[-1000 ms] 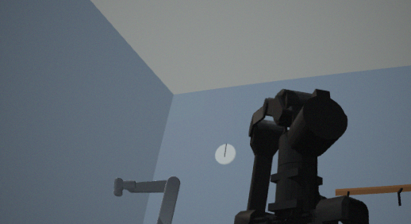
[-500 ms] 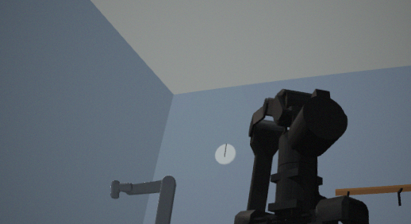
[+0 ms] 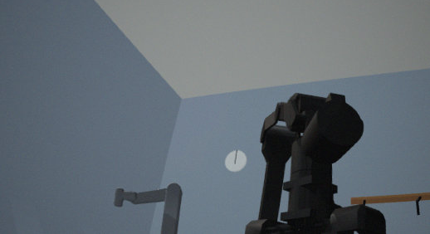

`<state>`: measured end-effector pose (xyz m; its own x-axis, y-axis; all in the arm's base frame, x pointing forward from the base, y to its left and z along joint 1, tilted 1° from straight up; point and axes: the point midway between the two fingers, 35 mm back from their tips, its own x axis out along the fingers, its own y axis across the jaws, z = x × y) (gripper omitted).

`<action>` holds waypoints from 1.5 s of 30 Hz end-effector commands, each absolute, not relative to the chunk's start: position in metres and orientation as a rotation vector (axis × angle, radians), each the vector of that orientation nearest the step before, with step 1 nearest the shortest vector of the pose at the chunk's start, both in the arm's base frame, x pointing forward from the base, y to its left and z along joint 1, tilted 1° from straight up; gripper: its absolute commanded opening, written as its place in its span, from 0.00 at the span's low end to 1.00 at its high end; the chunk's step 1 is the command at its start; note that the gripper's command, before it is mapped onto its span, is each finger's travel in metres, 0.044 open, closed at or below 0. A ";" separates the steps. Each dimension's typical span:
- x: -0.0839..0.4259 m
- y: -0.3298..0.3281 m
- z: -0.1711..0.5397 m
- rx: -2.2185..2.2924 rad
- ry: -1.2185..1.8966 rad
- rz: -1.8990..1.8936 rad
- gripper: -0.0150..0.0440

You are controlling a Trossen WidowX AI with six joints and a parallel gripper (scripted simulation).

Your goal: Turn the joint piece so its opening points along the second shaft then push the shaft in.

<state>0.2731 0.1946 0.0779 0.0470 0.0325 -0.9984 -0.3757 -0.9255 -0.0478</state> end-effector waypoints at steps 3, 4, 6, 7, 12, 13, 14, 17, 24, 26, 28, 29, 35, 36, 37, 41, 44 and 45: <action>0.274 0.195 0.077 -2.033 0.353 1.948 0.56; 0.274 0.195 0.077 -2.033 0.353 1.948 0.56; 0.274 0.195 0.077 -2.033 0.353 1.948 0.56; 0.274 0.195 0.077 -2.033 0.353 1.948 0.56; 0.274 0.195 0.077 -2.033 0.353 1.948 0.56; 0.274 0.195 0.077 -2.033 0.353 1.948 0.56; 0.274 0.195 0.077 -2.033 0.353 1.948 0.56; 0.274 0.195 0.077 -2.033 0.353 1.948 0.56; 0.274 0.195 0.077 -2.033 0.353 1.948 0.56; 0.274 0.195 0.077 -2.033 0.353 1.948 0.56; 0.274 0.195 0.077 -2.033 0.353 1.948 0.56; 0.274 0.195 0.077 -2.033 0.353 1.948 0.56; 0.274 0.195 0.077 -2.033 0.353 1.948 0.56; 0.274 0.195 0.077 -2.033 0.353 1.948 0.56; 0.274 0.195 0.077 -2.033 0.353 1.948 0.56; 0.274 0.195 0.077 -2.033 0.353 1.948 0.56; 0.273 0.195 0.078 -2.033 0.348 1.952 0.50; 0.273 0.195 0.078 -2.033 0.348 1.952 0.50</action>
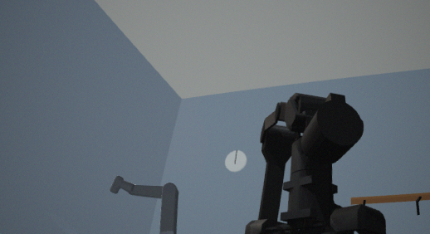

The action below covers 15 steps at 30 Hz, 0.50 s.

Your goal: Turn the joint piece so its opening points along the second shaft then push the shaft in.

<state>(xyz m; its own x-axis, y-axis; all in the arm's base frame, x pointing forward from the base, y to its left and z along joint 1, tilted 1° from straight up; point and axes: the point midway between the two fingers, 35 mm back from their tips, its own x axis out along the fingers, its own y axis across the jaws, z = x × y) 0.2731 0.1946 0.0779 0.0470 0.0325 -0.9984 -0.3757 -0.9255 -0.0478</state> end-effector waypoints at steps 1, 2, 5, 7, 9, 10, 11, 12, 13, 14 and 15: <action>0.273 0.195 0.078 -2.033 0.348 1.952 0.50; 0.273 0.195 0.078 -2.033 0.348 1.952 0.50; 0.273 0.195 0.078 -2.033 0.348 1.952 0.46; 0.273 0.195 0.078 -2.033 0.348 1.952 0.37; 0.273 0.195 0.078 -2.033 0.348 1.952 0.28; 0.273 0.195 0.078 -2.033 0.348 1.952 0.25; 0.273 0.195 0.078 -2.033 0.348 1.952 0.25; 0.273 0.195 0.078 -2.033 0.348 1.952 0.25; 0.273 0.195 0.078 -2.033 0.348 1.952 0.25; 0.273 0.195 0.078 -2.033 0.348 1.952 0.25; 0.273 0.194 0.078 -2.028 0.351 1.953 0.25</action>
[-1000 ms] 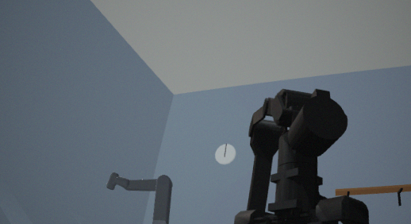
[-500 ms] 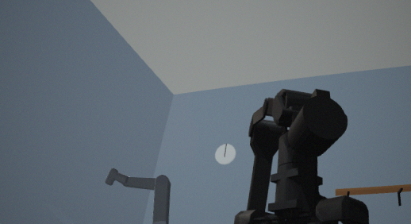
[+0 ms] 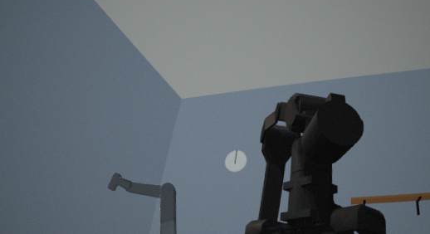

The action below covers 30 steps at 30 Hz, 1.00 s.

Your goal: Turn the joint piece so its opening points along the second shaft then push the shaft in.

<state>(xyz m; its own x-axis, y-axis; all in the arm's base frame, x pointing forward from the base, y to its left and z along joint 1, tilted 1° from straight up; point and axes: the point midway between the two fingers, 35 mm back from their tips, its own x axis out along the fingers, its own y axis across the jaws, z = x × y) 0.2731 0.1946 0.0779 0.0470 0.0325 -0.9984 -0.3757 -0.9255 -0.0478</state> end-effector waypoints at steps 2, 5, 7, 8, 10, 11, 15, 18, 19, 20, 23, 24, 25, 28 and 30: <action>0.273 0.194 0.077 -2.002 0.364 1.955 0.25; 0.274 0.192 0.076 -1.940 0.394 1.959 0.25; 0.274 0.190 0.075 -1.893 0.416 1.959 0.25; 0.274 0.190 0.075 -1.874 0.424 1.958 0.25; 0.274 0.188 0.074 -1.834 0.439 1.957 0.25; 0.274 0.188 0.074 -1.814 0.447 1.957 0.25; 0.274 0.185 0.072 -1.737 0.473 1.952 0.25; 0.273 0.184 0.071 -1.678 0.491 1.946 0.25; 0.273 0.183 0.071 -1.659 0.496 1.944 0.25; 0.273 0.183 0.070 -1.640 0.502 1.941 0.25; 0.273 0.181 0.069 -1.582 0.516 1.934 0.25; 0.273 0.181 0.069 -1.586 0.515 1.934 0.25; 0.273 0.181 0.069 -1.584 0.515 1.934 0.25; 0.273 0.181 0.069 -1.569 0.517 1.933 0.25; 0.272 0.181 0.069 -1.570 0.516 1.933 0.25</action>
